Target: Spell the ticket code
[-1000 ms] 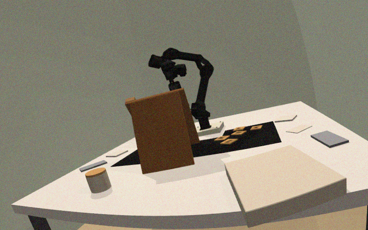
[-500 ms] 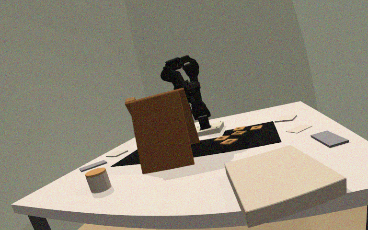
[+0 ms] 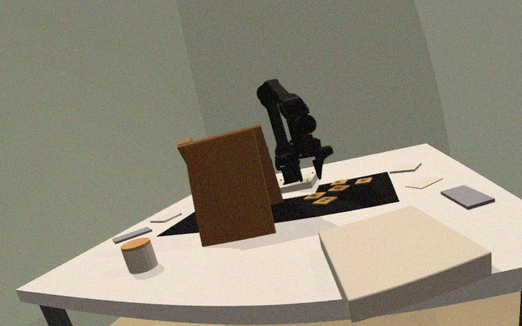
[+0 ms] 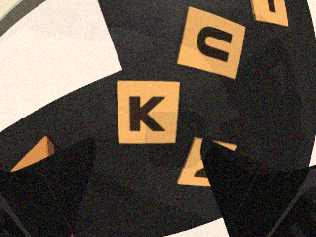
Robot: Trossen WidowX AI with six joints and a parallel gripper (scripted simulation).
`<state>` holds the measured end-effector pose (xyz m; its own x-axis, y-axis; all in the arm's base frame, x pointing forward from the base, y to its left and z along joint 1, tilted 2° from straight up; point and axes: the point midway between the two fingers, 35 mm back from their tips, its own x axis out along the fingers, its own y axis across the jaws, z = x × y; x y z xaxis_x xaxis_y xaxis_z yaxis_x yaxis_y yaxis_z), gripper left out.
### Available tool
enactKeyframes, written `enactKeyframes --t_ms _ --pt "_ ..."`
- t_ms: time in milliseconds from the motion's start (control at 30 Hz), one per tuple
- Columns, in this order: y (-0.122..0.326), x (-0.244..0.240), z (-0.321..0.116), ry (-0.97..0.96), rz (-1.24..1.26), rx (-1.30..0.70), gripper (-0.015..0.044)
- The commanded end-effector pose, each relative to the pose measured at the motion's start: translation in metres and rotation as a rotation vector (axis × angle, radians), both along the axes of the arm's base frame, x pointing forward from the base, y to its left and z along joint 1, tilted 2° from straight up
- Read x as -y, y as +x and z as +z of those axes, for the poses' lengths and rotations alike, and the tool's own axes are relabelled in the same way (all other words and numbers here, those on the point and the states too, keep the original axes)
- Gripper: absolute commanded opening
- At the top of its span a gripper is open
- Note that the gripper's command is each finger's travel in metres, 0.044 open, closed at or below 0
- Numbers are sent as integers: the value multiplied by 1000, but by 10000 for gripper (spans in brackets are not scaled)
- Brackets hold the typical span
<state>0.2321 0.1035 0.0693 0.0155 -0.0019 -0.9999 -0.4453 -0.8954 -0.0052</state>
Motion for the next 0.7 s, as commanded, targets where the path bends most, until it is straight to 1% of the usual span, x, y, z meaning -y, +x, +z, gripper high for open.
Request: enactKeyframes --t_ms 0,133,367,667 --pt "-3 -6 -5 -24 11 4 340" --pt "-3 -6 -6 -24 11 4 340" --pt "-2 -4 -37 -24 11 3 340" --pt "-2 -2 -38 -24 11 3 340"
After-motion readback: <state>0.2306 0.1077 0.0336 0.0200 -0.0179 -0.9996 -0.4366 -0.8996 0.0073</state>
